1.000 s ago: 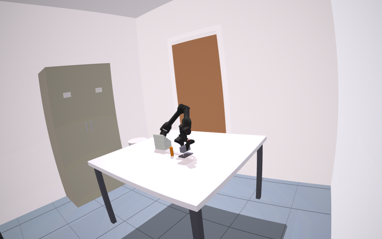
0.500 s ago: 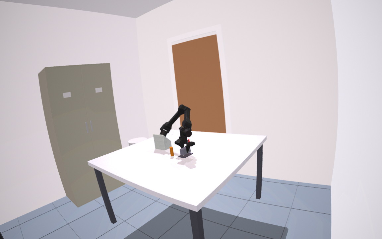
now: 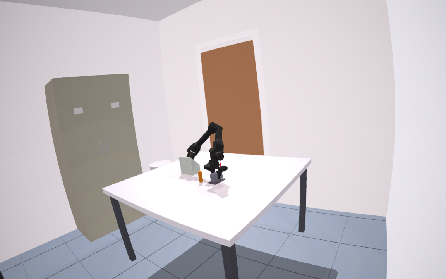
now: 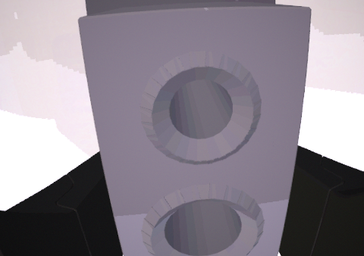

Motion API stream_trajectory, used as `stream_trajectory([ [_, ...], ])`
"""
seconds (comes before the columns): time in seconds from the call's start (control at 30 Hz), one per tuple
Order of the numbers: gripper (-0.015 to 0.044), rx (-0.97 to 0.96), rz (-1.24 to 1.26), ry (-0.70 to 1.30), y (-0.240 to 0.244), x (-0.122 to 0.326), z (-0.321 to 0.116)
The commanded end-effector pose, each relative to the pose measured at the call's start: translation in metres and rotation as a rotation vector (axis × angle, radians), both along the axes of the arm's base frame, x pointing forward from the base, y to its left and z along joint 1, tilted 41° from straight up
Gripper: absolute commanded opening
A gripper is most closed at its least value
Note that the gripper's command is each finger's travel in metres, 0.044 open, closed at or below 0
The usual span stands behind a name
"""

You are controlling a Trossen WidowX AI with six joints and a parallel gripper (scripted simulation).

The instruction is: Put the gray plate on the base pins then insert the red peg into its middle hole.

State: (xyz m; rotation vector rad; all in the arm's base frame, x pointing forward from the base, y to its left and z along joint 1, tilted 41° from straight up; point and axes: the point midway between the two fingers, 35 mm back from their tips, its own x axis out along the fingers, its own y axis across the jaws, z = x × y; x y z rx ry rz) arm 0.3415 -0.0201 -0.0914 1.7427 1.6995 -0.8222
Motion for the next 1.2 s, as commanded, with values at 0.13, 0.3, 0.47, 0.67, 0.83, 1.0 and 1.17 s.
stream_trajectory([
  [0.13,0.0289,-0.001,0.000,-0.002,-0.001,0.000,0.001],
  [0.3,0.0420,-0.001,0.000,-0.002,-0.001,0.000,0.001],
  [0.47,0.0440,-0.001,0.000,-0.002,-0.001,0.000,0.001],
  [0.67,0.0440,-0.005,-0.005,0.000,-0.052,0.004,0.055],
  [0.83,0.0440,-0.001,-0.006,0.002,-0.079,-0.001,0.088],
  [1.0,0.0440,-0.001,-0.006,0.002,-0.079,0.000,0.087],
  [1.17,0.0440,0.000,0.068,-0.071,-0.050,-0.013,0.122],
])
